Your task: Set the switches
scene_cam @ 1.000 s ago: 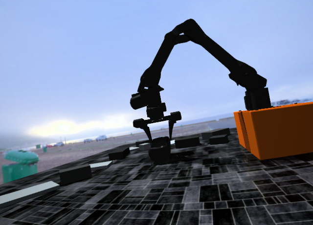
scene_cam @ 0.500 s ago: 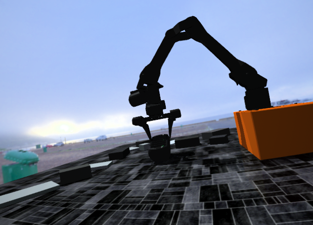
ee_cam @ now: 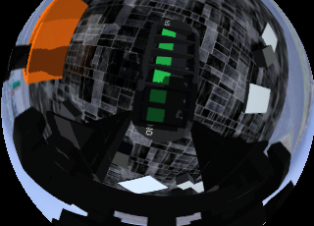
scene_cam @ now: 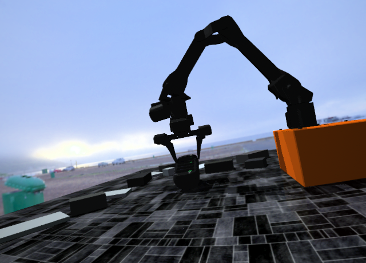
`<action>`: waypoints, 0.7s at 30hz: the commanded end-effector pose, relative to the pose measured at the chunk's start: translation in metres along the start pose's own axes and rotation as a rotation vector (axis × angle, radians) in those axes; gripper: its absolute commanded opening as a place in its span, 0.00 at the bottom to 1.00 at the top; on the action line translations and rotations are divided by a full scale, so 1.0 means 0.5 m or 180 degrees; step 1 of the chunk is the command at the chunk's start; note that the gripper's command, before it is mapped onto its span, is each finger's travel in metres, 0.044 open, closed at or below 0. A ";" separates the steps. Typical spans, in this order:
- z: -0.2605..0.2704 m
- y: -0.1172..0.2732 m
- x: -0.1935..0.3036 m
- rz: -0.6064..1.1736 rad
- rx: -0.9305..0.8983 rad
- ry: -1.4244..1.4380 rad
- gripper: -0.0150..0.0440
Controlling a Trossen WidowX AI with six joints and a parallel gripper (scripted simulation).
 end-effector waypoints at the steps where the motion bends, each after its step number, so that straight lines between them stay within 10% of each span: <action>1: -0.001 0.015 -0.008 0.0036 0.0030 -0.0002 0.82; 21: -0.003 0.037 -0.038 0.0156 0.0022 -0.0002 0.82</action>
Point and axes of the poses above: the point midway between the two fingers, 35 mm back from their tips, its own y axis back along the fingers, its own z axis across the jaws, x = y × z, the point moved 7 cm from there along y, back along the fingers, and after that the axes turned 4 degrees about y, right-handed, at the moved point
